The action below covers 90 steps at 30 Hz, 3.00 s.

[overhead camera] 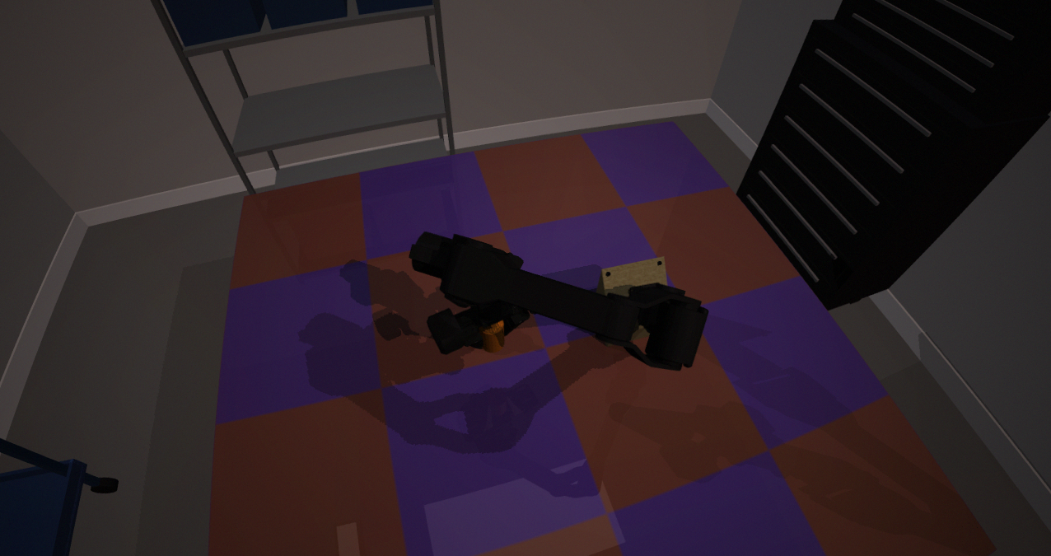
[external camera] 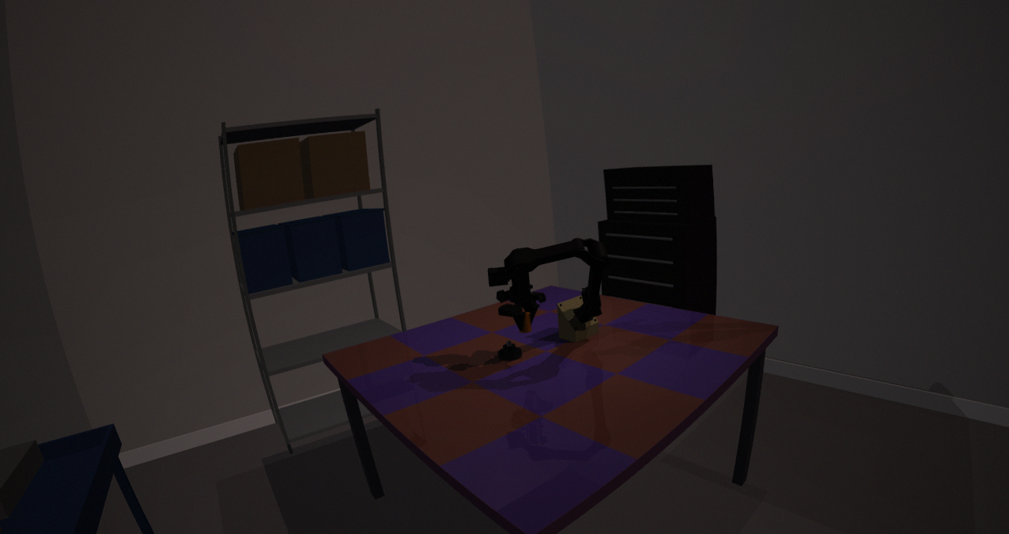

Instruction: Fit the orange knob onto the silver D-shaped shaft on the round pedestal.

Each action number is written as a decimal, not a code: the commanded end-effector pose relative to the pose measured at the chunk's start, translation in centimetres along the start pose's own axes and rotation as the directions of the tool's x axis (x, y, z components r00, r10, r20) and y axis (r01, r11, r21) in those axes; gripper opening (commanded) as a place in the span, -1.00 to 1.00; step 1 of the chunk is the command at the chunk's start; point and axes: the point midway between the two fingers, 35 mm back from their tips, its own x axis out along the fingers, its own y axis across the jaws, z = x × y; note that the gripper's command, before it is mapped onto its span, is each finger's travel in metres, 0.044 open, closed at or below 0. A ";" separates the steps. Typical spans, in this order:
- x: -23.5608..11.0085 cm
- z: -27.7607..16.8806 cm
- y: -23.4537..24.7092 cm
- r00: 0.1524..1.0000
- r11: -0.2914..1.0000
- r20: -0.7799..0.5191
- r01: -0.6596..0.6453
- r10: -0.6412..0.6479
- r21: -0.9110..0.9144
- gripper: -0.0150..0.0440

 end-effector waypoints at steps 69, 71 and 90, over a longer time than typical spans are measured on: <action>5.8 9.6 -1.9 1.000 1.000 0.007 -0.001 0.001 -0.007 -0.49; 5.9 9.6 -1.9 1.000 1.000 0.007 -0.001 0.001 -0.007 -0.49; 5.5 9.4 -1.8 1.000 1.000 0.007 -0.001 0.001 -0.016 -0.49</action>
